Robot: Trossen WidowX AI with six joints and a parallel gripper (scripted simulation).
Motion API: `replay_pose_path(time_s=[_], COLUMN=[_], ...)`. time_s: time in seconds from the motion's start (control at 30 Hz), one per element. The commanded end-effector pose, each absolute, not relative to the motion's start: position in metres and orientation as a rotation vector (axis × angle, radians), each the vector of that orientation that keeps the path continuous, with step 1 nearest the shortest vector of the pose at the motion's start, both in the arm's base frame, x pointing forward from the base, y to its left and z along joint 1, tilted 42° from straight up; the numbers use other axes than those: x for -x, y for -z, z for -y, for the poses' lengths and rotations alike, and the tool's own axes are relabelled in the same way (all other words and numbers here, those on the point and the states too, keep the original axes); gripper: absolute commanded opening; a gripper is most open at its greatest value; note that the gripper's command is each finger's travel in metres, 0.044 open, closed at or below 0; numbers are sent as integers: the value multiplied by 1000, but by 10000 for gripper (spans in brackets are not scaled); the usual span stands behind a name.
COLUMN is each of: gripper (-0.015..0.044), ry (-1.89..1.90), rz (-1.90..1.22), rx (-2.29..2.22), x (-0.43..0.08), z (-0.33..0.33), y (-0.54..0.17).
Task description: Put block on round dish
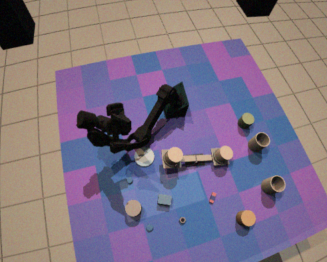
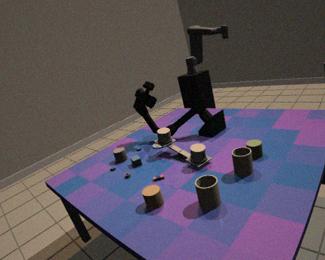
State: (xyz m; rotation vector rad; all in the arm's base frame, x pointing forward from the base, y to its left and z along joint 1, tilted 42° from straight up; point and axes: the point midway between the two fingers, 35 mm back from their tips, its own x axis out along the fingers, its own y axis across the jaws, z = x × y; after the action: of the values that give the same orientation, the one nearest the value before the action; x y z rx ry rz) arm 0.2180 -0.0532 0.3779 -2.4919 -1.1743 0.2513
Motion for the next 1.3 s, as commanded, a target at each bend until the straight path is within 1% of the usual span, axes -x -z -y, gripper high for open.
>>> replay_pose_path(time_s=[0.0, 0.03, 0.13, 0.3, 0.53, 0.67, 1.27], gripper=[426, 440, 440, 440, 440, 440, 440], ry=[-253, -257, -291, -362, -520, -557, -740], rz=[1182, 1204, 1276, 1198, 1161, 1130, 596], rx=[2491, 2490, 2475, 2435, 2348, 2328, 2104], x=[-217, -213, -194, -178, -145, -138, -107], z=[51, 46, 23, 10, -27, -35, -97], y=[-378, -380, -385, -392, -391, -390, -369])
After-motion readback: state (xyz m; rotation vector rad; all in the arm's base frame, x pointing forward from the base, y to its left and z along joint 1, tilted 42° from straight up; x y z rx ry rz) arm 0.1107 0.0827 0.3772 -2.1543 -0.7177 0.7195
